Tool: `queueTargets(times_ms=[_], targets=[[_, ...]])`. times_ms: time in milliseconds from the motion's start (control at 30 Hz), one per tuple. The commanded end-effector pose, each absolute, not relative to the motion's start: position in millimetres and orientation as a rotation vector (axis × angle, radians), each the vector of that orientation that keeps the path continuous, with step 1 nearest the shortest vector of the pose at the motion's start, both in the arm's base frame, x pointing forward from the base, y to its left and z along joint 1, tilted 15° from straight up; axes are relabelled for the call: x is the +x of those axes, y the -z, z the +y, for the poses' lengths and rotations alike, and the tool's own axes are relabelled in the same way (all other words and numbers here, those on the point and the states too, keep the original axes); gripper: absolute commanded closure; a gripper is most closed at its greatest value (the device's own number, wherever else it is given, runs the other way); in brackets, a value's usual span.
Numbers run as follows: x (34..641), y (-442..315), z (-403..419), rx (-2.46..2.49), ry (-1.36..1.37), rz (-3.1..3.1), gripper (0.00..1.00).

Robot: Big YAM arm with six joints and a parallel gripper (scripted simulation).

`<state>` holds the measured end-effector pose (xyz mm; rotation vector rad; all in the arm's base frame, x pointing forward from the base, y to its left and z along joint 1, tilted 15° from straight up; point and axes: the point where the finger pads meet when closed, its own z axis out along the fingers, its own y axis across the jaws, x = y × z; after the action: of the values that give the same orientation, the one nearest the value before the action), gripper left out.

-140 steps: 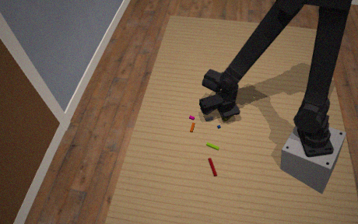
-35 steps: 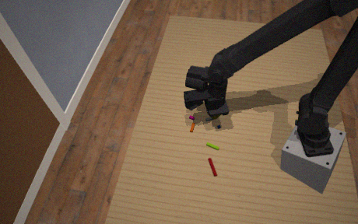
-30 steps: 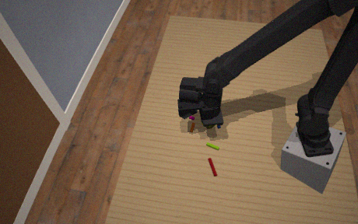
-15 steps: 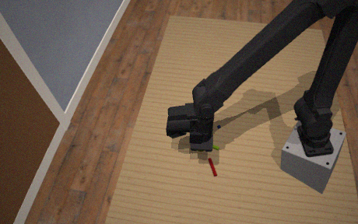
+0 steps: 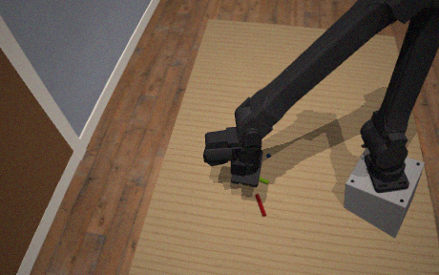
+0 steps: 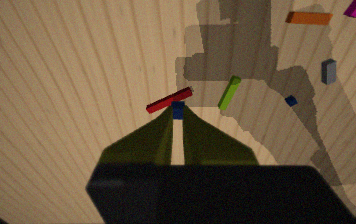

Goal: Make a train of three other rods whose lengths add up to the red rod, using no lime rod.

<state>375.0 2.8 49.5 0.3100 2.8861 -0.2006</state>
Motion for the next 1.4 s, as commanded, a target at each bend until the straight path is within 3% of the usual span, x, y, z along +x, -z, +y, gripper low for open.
queueTargets(times_ms=[0,933,1367], targets=[[395,-62,8,0.317,0.189,2.851,0.96],[395,30,-13,0.313,0.203,2.882,0.96],[397,32,-15,0.319,0.201,2.875,0.96]])
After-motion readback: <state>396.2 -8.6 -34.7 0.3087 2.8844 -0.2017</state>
